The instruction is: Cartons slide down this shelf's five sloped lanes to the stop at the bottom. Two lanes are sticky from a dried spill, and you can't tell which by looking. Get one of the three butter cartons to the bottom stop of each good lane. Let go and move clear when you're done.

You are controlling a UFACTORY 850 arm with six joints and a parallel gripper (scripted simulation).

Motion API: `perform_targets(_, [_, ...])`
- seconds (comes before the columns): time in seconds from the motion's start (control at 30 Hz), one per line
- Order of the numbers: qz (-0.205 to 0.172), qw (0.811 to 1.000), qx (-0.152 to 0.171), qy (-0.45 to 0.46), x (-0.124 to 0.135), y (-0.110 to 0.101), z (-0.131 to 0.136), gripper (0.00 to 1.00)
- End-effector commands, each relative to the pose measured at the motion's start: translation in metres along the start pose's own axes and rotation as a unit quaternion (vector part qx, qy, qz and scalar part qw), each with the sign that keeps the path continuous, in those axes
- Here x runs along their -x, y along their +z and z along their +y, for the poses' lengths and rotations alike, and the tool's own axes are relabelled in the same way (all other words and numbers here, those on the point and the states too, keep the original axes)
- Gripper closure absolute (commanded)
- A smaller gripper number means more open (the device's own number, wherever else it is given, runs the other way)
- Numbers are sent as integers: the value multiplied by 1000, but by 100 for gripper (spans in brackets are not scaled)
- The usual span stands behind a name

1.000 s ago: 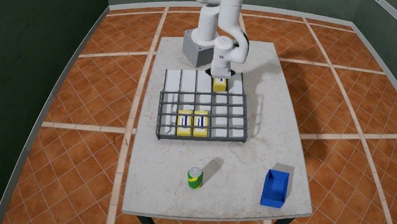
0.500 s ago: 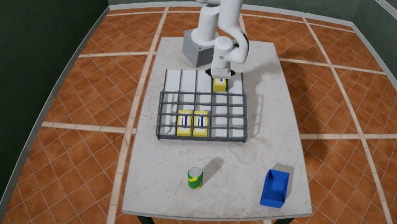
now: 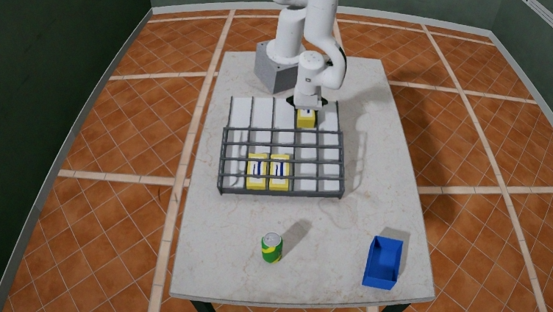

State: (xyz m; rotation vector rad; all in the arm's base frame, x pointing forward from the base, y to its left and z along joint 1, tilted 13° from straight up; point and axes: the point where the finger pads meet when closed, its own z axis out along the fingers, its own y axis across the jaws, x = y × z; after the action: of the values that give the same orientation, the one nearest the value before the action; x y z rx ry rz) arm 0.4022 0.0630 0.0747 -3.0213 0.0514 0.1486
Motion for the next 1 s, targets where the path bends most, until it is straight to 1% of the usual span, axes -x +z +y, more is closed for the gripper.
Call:
perform_targets(0.0, [1,1000,0,0,0,0,0,100])
perform_targets(0.97, [1,1000,0,0,0,3,0,100])
